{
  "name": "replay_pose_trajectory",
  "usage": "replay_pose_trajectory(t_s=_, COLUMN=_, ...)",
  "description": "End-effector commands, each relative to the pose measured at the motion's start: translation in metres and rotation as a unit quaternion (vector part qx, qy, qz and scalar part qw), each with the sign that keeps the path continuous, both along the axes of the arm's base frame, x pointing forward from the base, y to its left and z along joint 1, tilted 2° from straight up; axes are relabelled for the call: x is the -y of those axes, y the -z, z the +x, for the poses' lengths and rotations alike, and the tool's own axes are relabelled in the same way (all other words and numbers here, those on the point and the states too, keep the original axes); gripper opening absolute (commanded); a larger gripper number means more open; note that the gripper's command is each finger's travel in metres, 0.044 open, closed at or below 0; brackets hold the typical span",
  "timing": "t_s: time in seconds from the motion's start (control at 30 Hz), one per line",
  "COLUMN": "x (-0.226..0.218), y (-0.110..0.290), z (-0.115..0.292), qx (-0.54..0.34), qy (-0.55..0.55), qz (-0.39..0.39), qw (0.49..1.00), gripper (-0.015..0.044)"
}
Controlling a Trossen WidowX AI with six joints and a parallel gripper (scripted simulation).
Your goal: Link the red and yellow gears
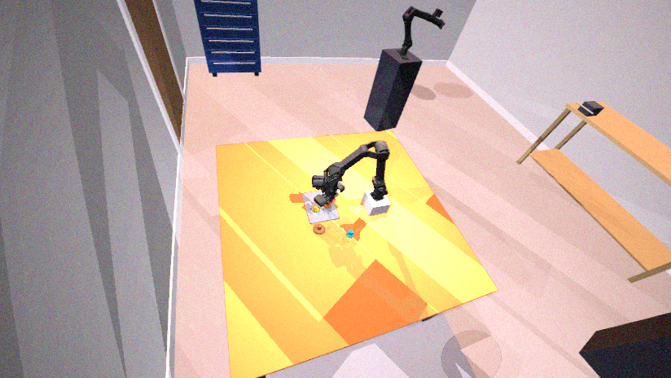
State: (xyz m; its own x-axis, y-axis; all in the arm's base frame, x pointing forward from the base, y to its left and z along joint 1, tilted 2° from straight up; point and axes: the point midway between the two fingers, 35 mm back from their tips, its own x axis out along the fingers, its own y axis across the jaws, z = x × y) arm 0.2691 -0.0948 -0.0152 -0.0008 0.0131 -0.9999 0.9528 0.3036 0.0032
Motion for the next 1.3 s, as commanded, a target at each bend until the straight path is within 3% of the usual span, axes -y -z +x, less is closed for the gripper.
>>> replay_pose_trajectory(t_s=0.0, x=0.0, y=-0.001, z=0.0, qx=0.0, qy=0.022, qz=0.0, qw=1.0, gripper=0.0105)
replay_pose_trajectory(t_s=0.07, x=0.0, y=-0.003, z=0.0, qx=0.0, qy=0.037, qz=0.0, qw=0.999, gripper=0.014)
replay_pose_trajectory(t_s=0.47, x=0.0, y=-0.049, z=0.0, qx=0.0, qy=0.047, qz=0.0, qw=0.999, gripper=0.014)
replay_pose_trajectory(t_s=0.53, x=-0.004, y=-0.042, z=0.002, qx=0.003, qy=0.031, qz=-0.001, qw=1.0, gripper=0.0193)
replay_pose_trajectory(t_s=0.83, x=-0.106, y=-0.043, z=0.01, qx=0.012, qy=-0.276, qz=0.007, qw=0.961, gripper=0.0429)
replay_pose_trajectory(t_s=1.1, x=-0.207, y=-0.045, z=-0.023, qx=0.013, qy=-0.562, qz=0.008, qw=0.827, gripper=0.044)
replay_pose_trajectory(t_s=1.27, x=-0.215, y=-0.045, z=-0.027, qx=0.013, qy=-0.584, qz=0.008, qw=0.811, gripper=0.044)
